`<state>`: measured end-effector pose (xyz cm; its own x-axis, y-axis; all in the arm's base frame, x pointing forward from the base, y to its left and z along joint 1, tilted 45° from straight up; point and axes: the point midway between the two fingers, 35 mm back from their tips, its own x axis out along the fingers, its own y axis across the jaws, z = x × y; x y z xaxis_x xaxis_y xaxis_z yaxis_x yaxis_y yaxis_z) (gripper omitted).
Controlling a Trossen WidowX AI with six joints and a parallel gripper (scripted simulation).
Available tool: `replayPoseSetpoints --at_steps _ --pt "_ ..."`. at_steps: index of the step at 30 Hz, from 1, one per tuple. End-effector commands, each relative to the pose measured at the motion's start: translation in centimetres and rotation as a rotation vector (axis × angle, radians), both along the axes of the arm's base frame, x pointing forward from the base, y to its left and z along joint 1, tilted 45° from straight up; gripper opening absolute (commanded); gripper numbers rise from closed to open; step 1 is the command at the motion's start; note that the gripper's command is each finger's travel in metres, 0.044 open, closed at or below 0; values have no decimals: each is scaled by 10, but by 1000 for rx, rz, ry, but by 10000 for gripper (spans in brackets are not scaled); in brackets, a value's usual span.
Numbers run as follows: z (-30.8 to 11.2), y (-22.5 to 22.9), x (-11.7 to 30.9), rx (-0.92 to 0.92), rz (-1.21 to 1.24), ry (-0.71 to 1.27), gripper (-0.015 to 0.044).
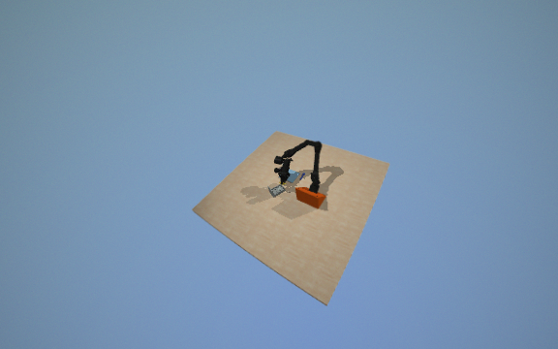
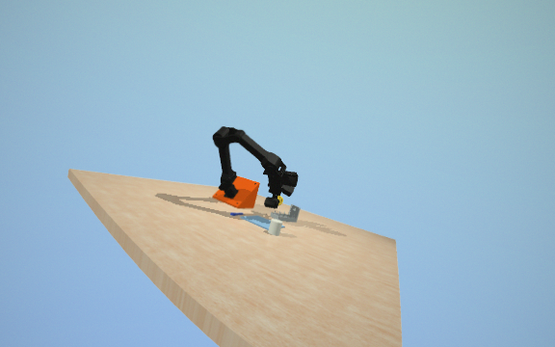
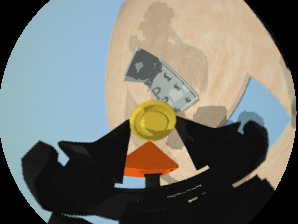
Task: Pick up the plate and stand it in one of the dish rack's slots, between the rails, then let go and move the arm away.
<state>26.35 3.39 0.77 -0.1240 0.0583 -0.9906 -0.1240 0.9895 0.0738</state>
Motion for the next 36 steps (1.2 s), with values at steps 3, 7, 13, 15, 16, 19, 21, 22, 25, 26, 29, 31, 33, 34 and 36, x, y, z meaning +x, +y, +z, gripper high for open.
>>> replayPoseSetpoints --at_steps 3,7,13,15,16,19,21,22,25,26,29,31,33,34,36 --pt "-5 -4 0 97 100 -63 0" --pt "-9 -8 1 156 172 -117 0" --pt "-12 -13 2 231 283 -212 0" --pt "-13 -15 2 252 321 -247 0" --pt "-14 -16 2 262 341 -265 0" --pt "-14 -19 2 287 399 -322 0" --pt "-15 -21 2 301 438 -362 0" --pt "-15 -22 2 307 458 -382 0" --pt "-15 -25 2 321 517 -444 0" --pt "-15 -26 2 324 537 -465 0" --pt "-15 -28 1 331 598 -530 0" --pt "-15 -30 1 331 639 -574 0" --pt "-14 -32 0 329 681 -619 0" --pt "-14 -33 0 327 701 -641 0" --pt "-13 -35 0 321 743 -686 0"
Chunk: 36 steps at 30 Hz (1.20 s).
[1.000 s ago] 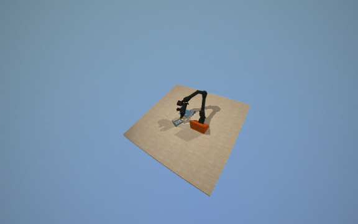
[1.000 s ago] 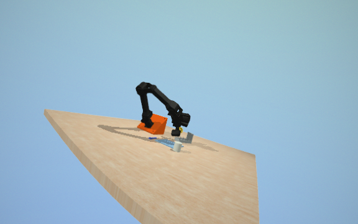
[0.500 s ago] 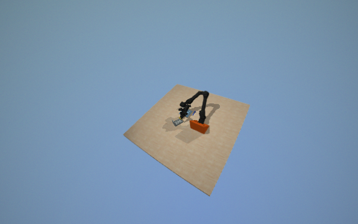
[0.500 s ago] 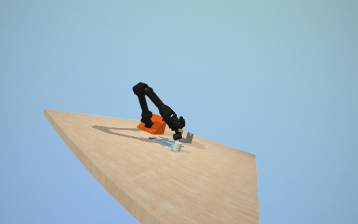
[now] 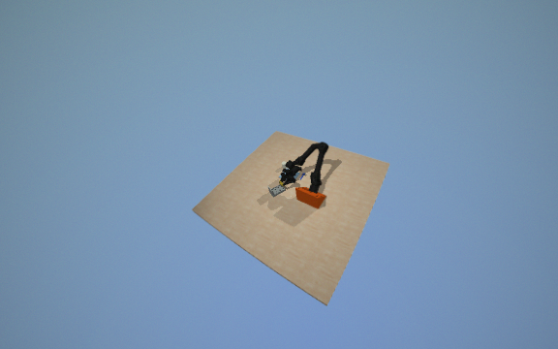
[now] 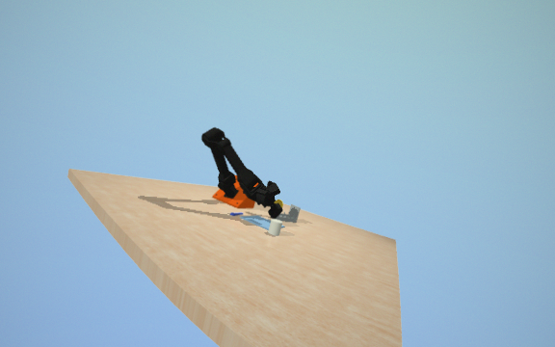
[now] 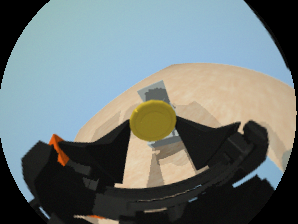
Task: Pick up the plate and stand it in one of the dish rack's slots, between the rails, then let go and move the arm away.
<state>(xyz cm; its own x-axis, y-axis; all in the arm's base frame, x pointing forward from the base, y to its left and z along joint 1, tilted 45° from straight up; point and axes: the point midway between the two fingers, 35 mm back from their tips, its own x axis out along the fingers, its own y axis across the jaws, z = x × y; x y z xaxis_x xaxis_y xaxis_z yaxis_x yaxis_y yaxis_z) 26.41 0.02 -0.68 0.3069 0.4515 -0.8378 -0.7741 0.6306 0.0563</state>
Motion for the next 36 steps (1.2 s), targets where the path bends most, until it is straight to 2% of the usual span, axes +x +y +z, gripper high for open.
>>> replayPoseSetpoints --at_steps 1,13,36 --pt "2 -3 -1 2 62 -96 0" --pt "9 -13 -7 -50 237 -405 0" --pt "-5 -1 2 -52 235 -403 0"
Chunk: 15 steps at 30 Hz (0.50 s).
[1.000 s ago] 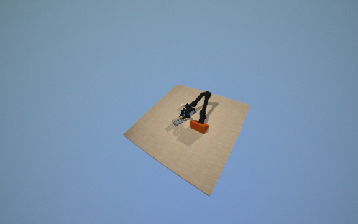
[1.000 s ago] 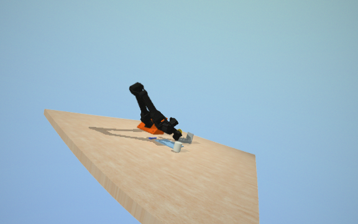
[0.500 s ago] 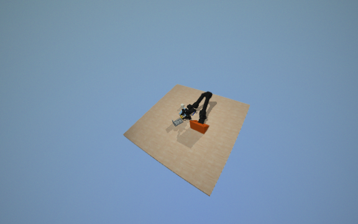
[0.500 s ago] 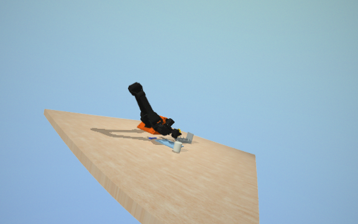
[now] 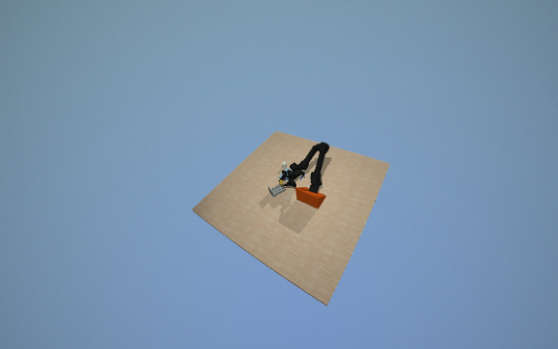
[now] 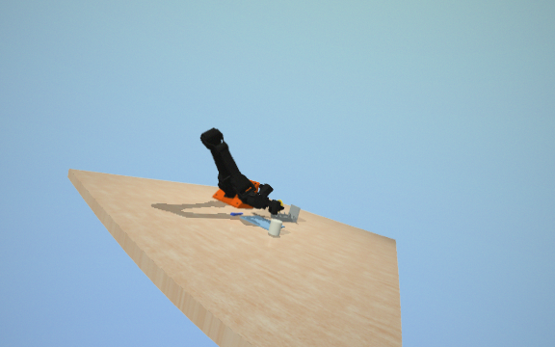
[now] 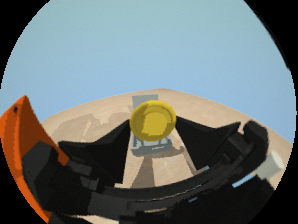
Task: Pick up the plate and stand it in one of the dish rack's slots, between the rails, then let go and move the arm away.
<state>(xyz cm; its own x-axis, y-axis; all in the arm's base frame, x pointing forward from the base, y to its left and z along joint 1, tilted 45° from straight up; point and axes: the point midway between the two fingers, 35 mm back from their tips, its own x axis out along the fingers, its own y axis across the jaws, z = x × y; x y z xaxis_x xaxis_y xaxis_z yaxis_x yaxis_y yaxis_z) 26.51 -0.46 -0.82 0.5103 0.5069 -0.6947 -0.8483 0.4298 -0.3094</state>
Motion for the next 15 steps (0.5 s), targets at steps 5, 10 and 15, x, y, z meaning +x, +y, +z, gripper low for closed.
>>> replayPoseSetpoints --at_steps 5,10,15 --pt "-8 8 5 2 3 2 0" --pt "-12 11 8 1 3 1 0" --pt "-20 10 9 1 4 0 0"
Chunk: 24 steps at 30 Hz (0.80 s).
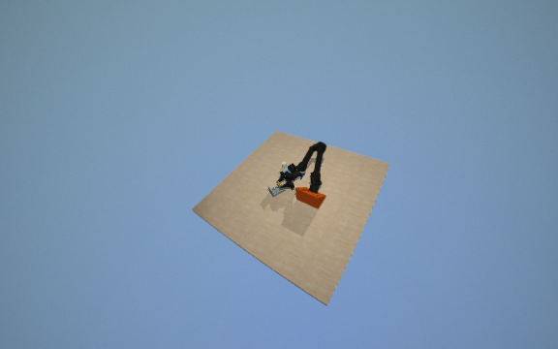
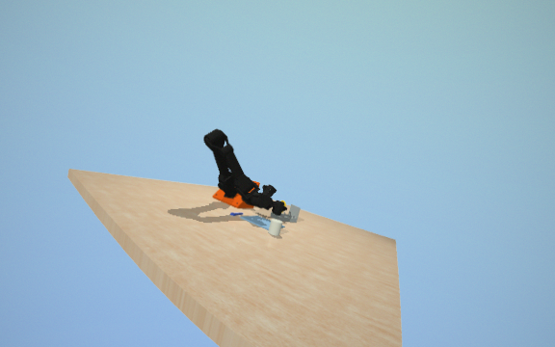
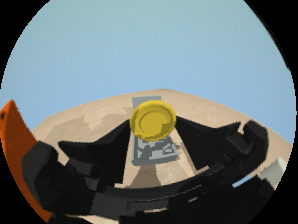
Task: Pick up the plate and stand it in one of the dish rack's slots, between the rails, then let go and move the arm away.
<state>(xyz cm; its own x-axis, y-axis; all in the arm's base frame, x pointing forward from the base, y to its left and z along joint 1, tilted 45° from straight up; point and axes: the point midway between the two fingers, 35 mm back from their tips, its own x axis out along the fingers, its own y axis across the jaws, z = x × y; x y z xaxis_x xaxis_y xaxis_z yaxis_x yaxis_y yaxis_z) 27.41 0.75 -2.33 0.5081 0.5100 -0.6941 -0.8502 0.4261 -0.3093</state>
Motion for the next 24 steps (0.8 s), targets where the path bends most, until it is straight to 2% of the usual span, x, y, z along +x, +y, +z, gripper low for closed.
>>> replayPoseSetpoints --at_steps 1,16,24 --pt "-10 -7 -1 -1 -1 -1 0" --pt "-11 -8 -2 -3 -7 7 0" --pt "-11 -9 -2 -5 -4 3 210"
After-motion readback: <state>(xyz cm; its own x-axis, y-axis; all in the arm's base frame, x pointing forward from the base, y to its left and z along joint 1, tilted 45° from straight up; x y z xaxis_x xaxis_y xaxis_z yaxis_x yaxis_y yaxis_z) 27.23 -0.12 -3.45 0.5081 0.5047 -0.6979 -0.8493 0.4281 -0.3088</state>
